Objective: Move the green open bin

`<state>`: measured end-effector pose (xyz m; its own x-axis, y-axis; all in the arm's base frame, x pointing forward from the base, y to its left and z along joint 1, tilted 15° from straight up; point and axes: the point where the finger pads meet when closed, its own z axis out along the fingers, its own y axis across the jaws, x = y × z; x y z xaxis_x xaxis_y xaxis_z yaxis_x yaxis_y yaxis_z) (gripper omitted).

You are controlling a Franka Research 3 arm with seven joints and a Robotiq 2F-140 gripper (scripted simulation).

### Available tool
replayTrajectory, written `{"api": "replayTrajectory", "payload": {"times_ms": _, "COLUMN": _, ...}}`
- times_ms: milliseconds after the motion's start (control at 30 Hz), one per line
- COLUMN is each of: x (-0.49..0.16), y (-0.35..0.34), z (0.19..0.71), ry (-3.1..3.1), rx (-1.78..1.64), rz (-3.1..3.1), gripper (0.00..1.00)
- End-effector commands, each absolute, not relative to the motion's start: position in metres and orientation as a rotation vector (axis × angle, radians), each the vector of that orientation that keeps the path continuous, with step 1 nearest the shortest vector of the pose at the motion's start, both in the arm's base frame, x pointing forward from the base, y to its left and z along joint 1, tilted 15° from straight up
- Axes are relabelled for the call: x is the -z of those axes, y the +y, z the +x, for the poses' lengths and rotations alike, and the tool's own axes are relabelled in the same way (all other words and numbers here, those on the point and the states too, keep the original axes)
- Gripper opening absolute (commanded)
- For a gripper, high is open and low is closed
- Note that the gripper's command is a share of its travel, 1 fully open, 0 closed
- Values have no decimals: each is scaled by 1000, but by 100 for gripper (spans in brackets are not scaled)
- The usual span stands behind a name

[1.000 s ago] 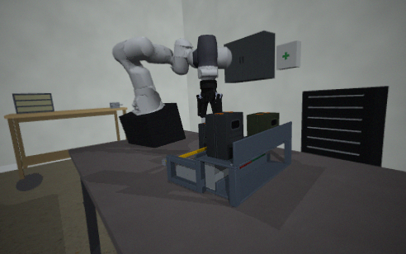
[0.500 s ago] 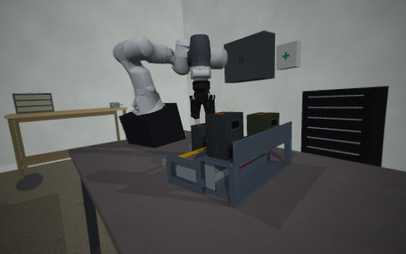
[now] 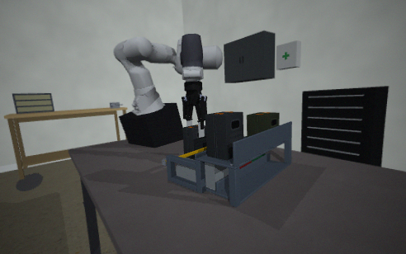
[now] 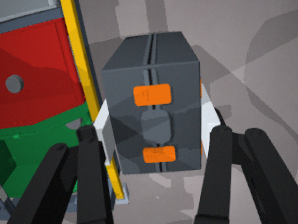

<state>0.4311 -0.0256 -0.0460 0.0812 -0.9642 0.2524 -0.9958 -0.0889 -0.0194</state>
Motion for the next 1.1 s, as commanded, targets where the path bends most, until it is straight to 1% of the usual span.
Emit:
{"api": "replayTrajectory", "payload": {"times_ms": 0, "x": 42, "y": -24, "z": 436, "ry": -1968, "rx": -311, "rz": 2232, "gripper": 0}}
{"api": "replayTrajectory", "payload": {"times_ms": 200, "x": 34, "y": -64, "z": 433, "ry": -1968, "rx": -311, "rz": 2232, "gripper": 0}}
{"api": "replayTrajectory", "payload": {"times_ms": 600, "x": 34, "y": -64, "z": 433, "ry": -1968, "rx": -311, "rz": 2232, "gripper": 0}}
{"api": "replayTrajectory", "payload": {"times_ms": 767, "x": 25, "y": -102, "z": 432, "ry": -1968, "rx": -311, "rz": 2232, "gripper": 0}}
{"api": "replayTrajectory", "payload": {"times_ms": 1067, "x": 25, "y": -102, "z": 432, "ry": -1968, "rx": -311, "rz": 2232, "gripper": 0}}
